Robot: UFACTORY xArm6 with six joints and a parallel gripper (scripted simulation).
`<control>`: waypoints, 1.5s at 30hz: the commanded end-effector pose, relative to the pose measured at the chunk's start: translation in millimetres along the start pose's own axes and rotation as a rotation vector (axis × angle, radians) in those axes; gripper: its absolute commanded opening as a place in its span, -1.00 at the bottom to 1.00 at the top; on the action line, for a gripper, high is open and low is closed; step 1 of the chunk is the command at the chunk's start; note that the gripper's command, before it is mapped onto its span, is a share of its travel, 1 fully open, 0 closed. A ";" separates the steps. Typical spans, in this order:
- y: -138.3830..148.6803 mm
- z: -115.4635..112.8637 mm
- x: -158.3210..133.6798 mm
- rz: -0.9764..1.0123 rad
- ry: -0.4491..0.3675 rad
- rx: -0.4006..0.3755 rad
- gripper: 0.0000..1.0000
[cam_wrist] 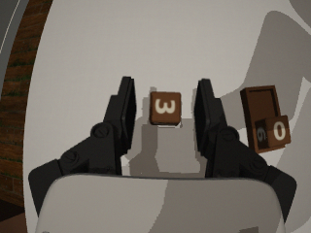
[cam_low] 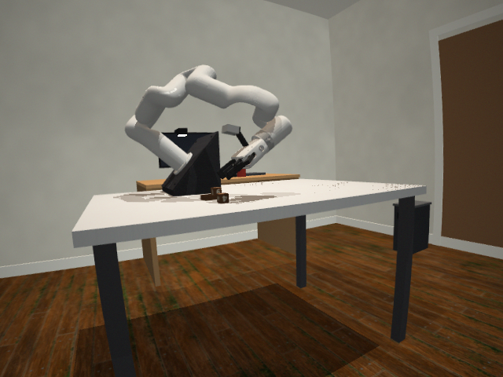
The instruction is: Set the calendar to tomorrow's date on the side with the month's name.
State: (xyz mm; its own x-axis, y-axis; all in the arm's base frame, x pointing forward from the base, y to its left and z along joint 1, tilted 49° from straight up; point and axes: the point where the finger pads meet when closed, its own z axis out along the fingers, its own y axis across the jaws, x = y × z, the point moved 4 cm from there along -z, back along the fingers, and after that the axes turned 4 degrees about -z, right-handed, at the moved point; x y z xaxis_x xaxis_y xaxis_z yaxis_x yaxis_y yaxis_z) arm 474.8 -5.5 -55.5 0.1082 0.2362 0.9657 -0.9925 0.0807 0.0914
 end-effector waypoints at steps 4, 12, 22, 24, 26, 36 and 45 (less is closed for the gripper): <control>-1.0 0.9 -1.4 0.003 -0.001 0.001 -0.05; -1.4 4.7 -6.8 0.003 -0.001 0.001 -0.05; -2.3 13.4 -19.4 0.003 -0.001 0.001 -0.05; -2.4 14.6 -20.9 0.003 -0.001 0.001 -0.05; -2.7 16.8 -24.2 0.003 -0.001 0.001 -0.05; -3.8 27.7 -39.7 0.003 -0.001 0.001 -0.05; -4.4 33.6 -48.2 0.003 -0.001 0.001 -0.05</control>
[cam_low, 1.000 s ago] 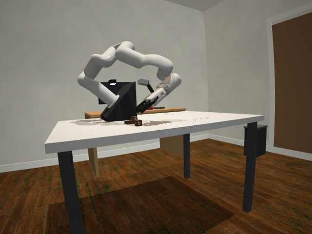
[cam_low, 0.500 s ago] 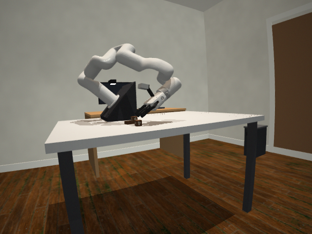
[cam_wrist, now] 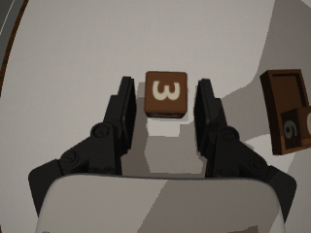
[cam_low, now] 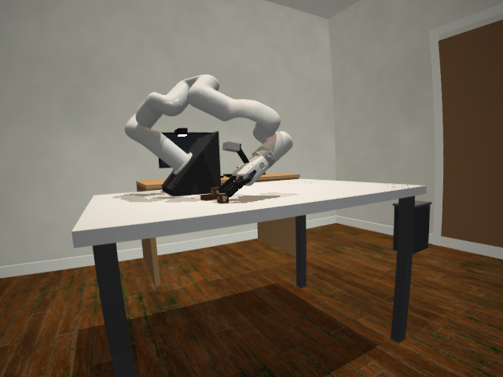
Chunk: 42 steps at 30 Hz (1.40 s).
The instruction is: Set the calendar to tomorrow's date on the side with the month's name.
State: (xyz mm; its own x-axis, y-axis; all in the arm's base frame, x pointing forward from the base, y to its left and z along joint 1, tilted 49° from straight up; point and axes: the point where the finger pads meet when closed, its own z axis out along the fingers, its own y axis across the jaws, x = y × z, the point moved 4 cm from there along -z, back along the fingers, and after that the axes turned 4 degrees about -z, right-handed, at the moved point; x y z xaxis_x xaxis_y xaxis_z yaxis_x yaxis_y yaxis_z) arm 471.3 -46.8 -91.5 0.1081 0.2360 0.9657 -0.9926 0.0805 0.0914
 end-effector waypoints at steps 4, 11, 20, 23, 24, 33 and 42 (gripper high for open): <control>-1.6 4.6 -6.7 0.003 -0.001 0.001 -0.05; -1.8 6.8 -9.7 0.003 -0.001 0.001 -0.05; -1.9 7.5 -10.8 0.003 -0.001 0.001 -0.05; -1.9 7.5 -10.8 0.003 -0.001 0.001 -0.05; -1.9 7.5 -10.8 0.003 -0.001 0.001 -0.05; -1.9 7.5 -10.8 0.003 -0.001 0.001 -0.05; -1.9 7.5 -10.8 0.003 -0.001 0.001 -0.05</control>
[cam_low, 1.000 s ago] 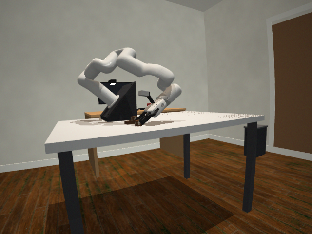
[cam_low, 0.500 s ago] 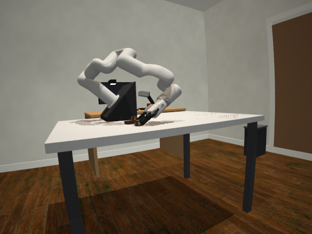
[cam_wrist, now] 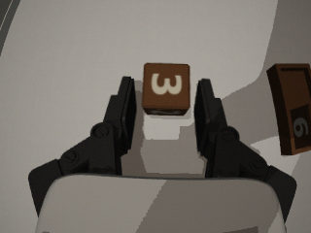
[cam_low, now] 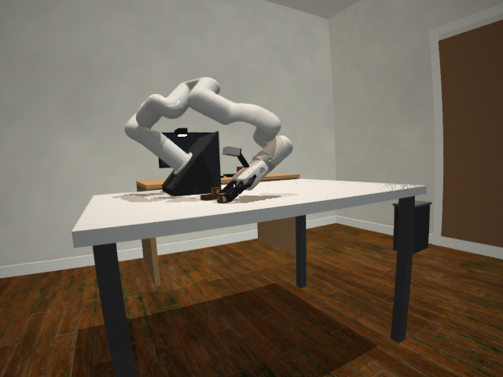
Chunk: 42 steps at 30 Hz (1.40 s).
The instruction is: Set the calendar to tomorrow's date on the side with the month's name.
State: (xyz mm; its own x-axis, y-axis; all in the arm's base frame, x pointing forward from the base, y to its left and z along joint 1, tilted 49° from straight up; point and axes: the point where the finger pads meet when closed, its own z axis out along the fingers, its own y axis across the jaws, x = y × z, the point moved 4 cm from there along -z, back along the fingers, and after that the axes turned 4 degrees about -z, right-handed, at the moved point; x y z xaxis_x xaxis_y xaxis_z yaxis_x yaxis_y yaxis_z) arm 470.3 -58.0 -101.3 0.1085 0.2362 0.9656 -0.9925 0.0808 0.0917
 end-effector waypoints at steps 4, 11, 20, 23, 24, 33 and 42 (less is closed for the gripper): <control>-1.0 -1.0 1.4 0.004 -0.001 0.001 -0.05; -1.0 -1.0 1.4 0.004 -0.001 0.001 -0.05; -1.0 -1.0 1.4 0.004 -0.001 0.001 -0.47; -1.0 -1.0 1.4 0.004 -0.001 0.001 -0.47; -1.0 -1.0 1.4 0.004 -0.001 0.001 -0.47; -1.0 -1.0 1.4 0.004 -0.001 0.001 -0.47; -1.0 -1.0 1.4 0.004 -0.001 0.001 -0.47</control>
State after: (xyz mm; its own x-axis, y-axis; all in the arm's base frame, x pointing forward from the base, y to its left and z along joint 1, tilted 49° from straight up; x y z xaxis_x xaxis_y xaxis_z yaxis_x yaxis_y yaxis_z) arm 470.3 -57.9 -101.3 0.1084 0.2362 0.9656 -0.9925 0.0808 0.0917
